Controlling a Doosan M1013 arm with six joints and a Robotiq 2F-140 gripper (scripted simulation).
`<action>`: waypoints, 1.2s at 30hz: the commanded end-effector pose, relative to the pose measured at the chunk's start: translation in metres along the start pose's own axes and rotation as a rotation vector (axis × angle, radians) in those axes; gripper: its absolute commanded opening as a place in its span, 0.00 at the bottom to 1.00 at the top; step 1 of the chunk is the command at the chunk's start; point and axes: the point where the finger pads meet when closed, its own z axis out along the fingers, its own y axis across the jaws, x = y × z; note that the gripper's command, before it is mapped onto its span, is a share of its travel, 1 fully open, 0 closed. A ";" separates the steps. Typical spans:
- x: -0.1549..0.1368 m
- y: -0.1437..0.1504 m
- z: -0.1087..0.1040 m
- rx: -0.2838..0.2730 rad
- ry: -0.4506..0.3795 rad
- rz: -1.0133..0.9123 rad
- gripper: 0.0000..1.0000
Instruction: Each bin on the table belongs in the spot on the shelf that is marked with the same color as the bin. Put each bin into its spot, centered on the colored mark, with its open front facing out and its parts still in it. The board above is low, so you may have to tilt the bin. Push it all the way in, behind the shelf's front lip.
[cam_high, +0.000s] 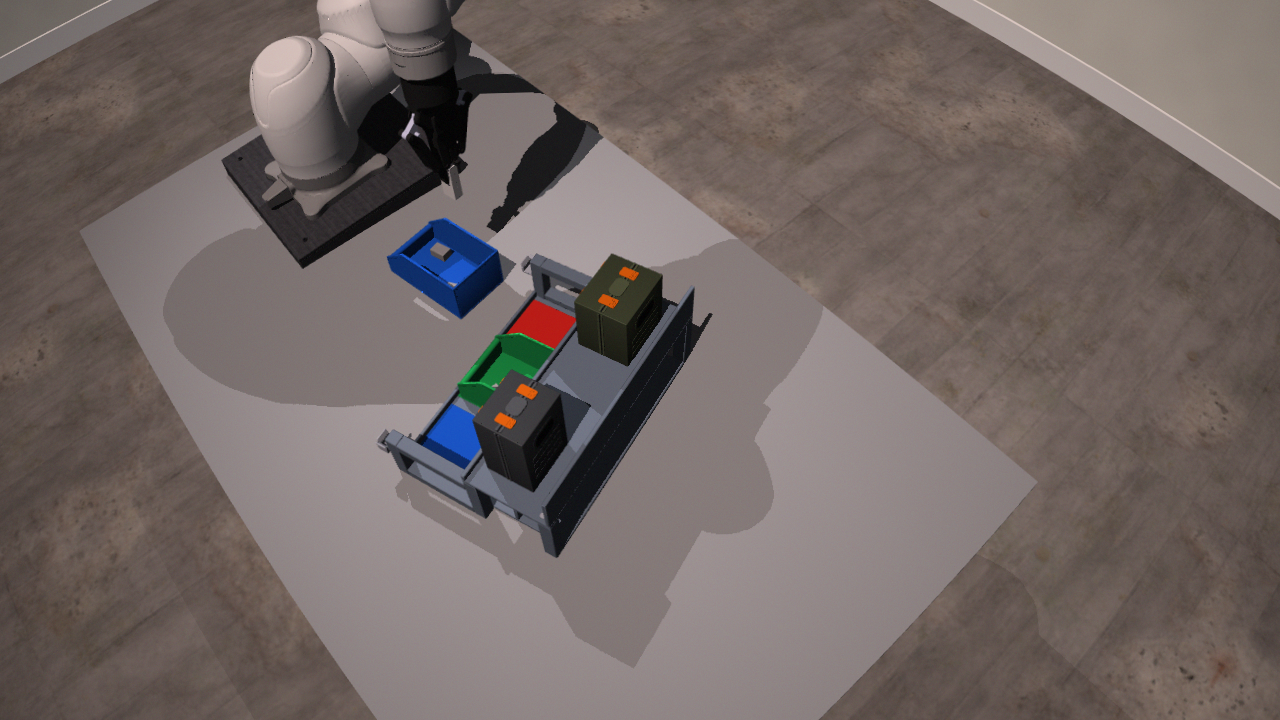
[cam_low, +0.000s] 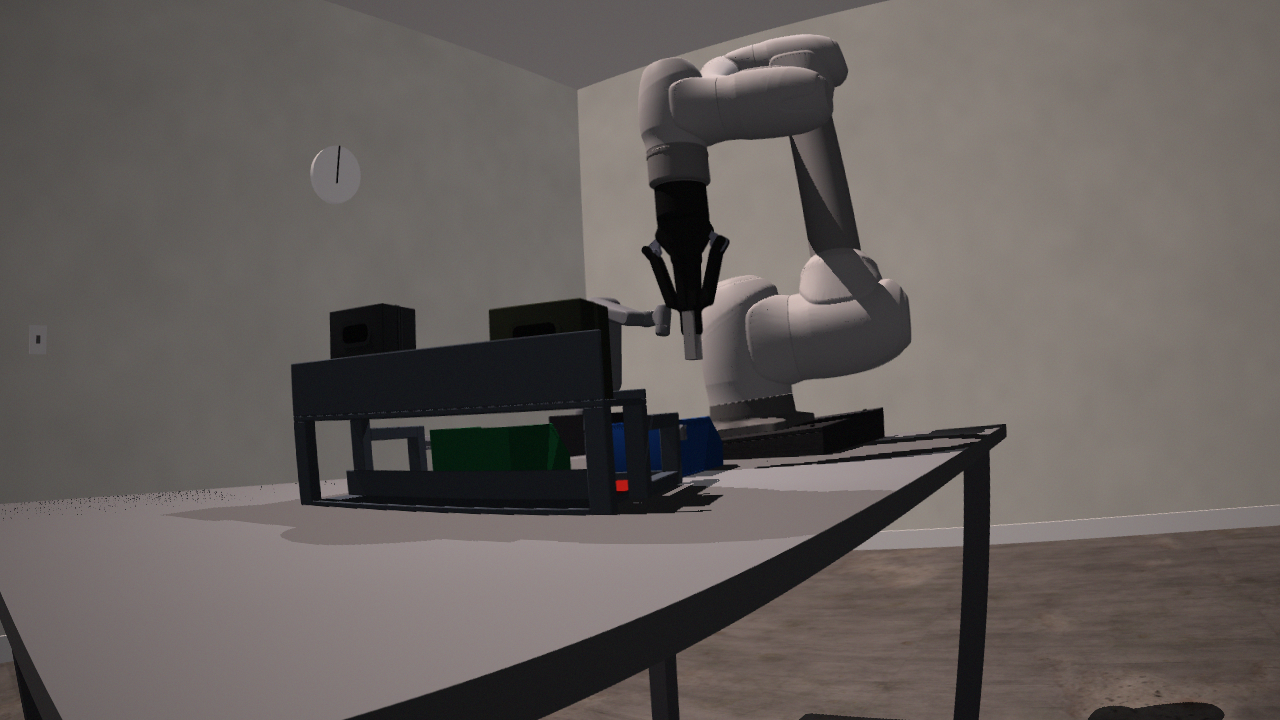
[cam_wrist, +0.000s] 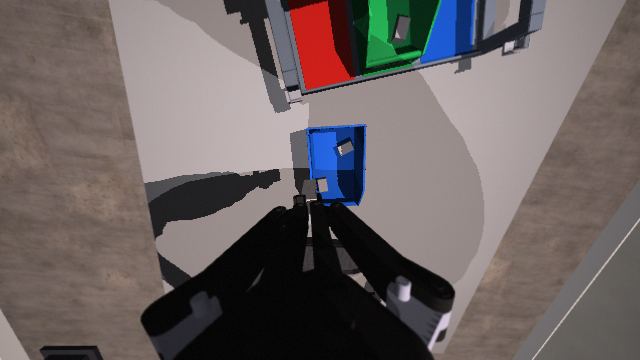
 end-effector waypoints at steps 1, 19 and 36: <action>0.000 0.000 0.000 0.001 0.000 -0.003 0.10; 0.000 0.000 0.000 0.001 0.000 -0.003 0.24; 0.000 0.000 0.000 0.001 0.000 -0.003 0.24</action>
